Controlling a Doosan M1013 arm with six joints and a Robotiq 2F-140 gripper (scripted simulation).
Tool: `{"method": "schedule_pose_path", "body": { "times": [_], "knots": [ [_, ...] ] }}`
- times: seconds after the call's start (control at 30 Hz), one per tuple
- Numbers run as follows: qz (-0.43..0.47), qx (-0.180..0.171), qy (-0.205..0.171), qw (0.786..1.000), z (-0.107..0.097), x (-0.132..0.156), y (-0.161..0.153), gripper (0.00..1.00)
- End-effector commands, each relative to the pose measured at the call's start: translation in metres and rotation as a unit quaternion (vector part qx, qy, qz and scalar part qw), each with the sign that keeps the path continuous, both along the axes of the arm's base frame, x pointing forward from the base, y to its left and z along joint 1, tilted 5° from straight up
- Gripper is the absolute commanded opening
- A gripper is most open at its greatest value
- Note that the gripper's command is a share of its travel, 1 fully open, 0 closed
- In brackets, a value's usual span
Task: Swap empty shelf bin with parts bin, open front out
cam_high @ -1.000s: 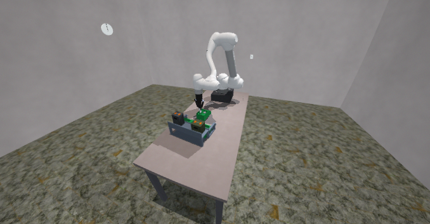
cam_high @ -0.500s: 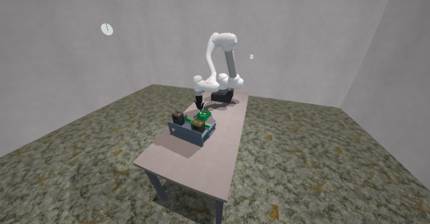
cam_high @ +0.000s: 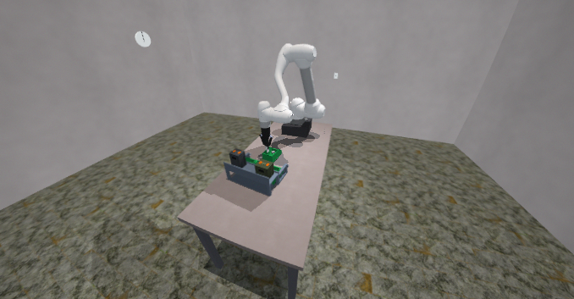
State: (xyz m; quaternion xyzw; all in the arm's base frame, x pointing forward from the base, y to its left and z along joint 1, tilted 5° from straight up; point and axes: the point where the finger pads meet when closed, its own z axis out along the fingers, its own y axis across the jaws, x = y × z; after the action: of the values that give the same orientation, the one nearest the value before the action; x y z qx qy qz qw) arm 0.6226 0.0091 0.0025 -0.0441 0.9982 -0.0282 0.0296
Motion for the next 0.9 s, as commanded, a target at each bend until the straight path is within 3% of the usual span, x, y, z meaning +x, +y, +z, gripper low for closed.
{"method": "schedule_pose_path", "body": {
  "times": [0.0,0.87],
  "knots": [
    [0.001,-0.001,-0.001,1.0,-0.0019,0.0002,-0.0025,0.1],
    [0.001,-0.001,-0.001,1.0,-0.0039,0.0009,-0.0042,0.1]
  ]
}}
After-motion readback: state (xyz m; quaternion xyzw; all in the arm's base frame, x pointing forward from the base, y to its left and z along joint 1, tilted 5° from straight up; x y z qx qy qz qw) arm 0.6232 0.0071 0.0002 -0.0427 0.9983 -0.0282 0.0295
